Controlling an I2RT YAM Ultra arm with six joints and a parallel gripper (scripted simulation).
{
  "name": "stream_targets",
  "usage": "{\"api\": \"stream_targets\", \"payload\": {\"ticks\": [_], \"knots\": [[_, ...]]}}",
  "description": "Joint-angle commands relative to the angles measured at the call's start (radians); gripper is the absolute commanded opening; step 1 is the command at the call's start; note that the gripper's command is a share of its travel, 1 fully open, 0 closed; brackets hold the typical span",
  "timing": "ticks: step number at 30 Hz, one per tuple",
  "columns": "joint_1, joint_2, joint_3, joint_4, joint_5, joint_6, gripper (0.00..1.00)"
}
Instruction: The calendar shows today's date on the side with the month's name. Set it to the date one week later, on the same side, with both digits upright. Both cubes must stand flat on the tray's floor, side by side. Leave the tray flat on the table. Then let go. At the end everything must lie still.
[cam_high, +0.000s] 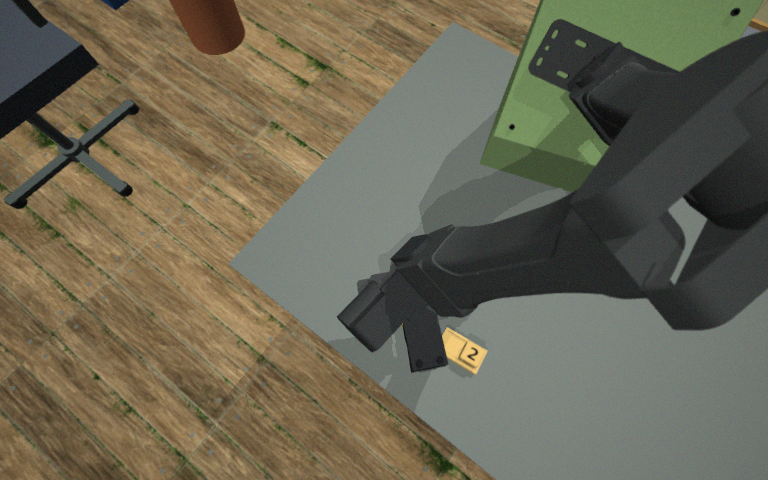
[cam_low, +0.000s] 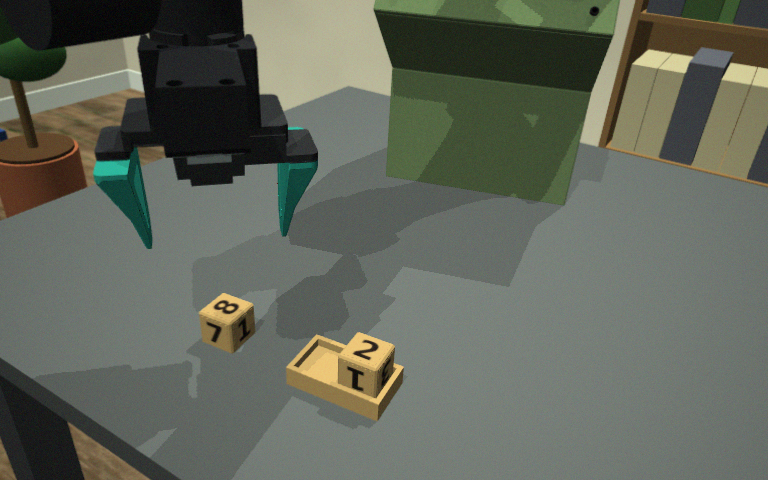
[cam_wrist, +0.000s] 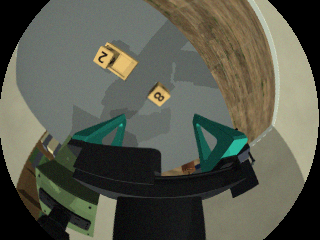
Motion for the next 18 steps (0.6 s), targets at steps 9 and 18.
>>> {"api": "stream_targets", "payload": {"ticks": [9,18], "knots": [[0.0,0.0,0.004,0.007,-0.005,0.395,1.0],[0.001,0.006,0.004,0.013,-0.004,0.715,1.0]]}}
